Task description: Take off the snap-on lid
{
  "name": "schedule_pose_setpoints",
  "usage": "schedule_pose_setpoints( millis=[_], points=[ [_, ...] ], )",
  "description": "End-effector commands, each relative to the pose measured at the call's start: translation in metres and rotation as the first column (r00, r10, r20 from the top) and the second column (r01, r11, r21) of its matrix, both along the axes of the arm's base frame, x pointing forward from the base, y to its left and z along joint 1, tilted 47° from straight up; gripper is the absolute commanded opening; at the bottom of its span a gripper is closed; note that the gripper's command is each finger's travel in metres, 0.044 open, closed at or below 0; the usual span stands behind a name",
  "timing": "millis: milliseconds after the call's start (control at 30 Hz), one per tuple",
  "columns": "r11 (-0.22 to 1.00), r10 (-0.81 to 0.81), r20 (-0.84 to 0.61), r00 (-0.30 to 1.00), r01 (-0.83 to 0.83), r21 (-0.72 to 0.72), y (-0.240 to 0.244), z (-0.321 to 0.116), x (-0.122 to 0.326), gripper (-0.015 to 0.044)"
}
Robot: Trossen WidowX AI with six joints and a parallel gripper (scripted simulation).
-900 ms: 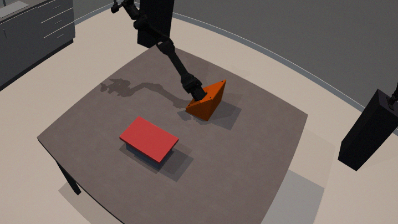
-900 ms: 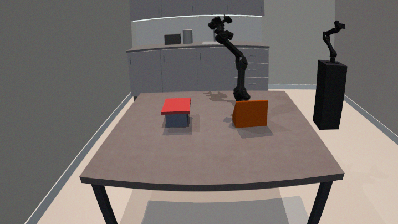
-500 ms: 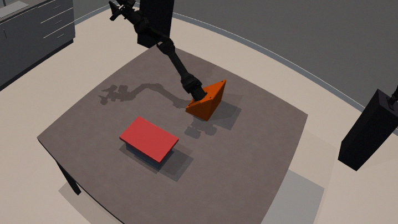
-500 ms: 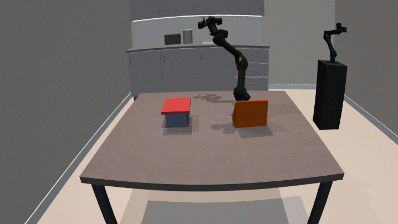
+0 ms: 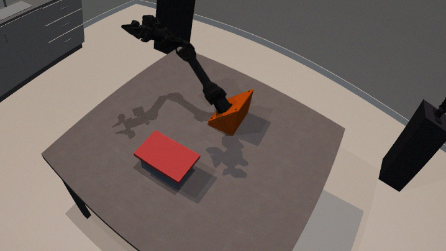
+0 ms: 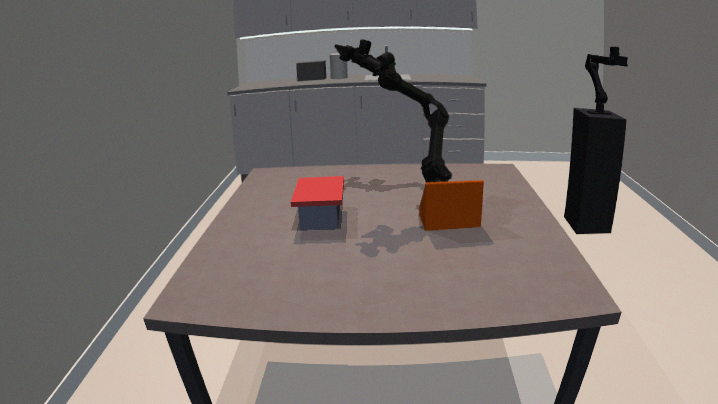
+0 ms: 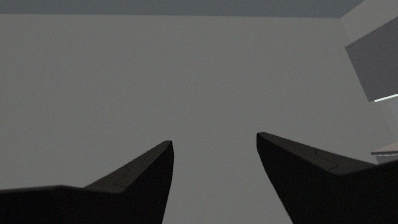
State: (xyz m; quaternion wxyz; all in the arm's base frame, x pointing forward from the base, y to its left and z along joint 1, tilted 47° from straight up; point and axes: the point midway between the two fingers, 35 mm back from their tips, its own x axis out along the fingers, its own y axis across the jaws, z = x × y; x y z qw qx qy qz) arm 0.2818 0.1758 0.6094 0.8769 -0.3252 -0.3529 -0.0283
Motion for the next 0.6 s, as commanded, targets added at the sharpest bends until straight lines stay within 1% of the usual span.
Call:
schedule_pose_setpoints(
  millis=[0, 67, 133, 200, 267, 367, 400, 467, 567],
  points=[
    [0.972, 0.167, -0.269, 0.949, -0.112, 0.207, 0.015, -0.072, 0.027, 0.0235],
    [0.952, 0.214, -0.342, 0.915, -0.117, 0.283, 0.019, -0.096, 0.034, 0.0235],
    [0.941, 0.234, -0.372, 0.898, -0.114, 0.317, 0.020, -0.107, 0.037, 0.0235],
    [0.908, 0.284, -0.446, 0.848, -0.088, 0.410, 0.022, -0.138, 0.042, 0.0235],
    [0.865, 0.330, -0.510, 0.794, -0.038, 0.501, 0.023, -0.172, 0.046, 0.0235],
    [0.807, 0.374, -0.564, 0.737, 0.041, 0.589, 0.021, -0.210, 0.048, 0.0235],
    [0.786, 0.386, -0.578, 0.719, 0.072, 0.614, 0.020, -0.222, 0.047, 0.0235],
    [0.765, 0.396, -0.589, 0.704, 0.102, 0.636, 0.019, -0.234, 0.047, 0.0235],
    [0.665, 0.430, -0.623, 0.653, 0.238, 0.708, 0.011, -0.282, 0.043, 0.0235]
  ],
)
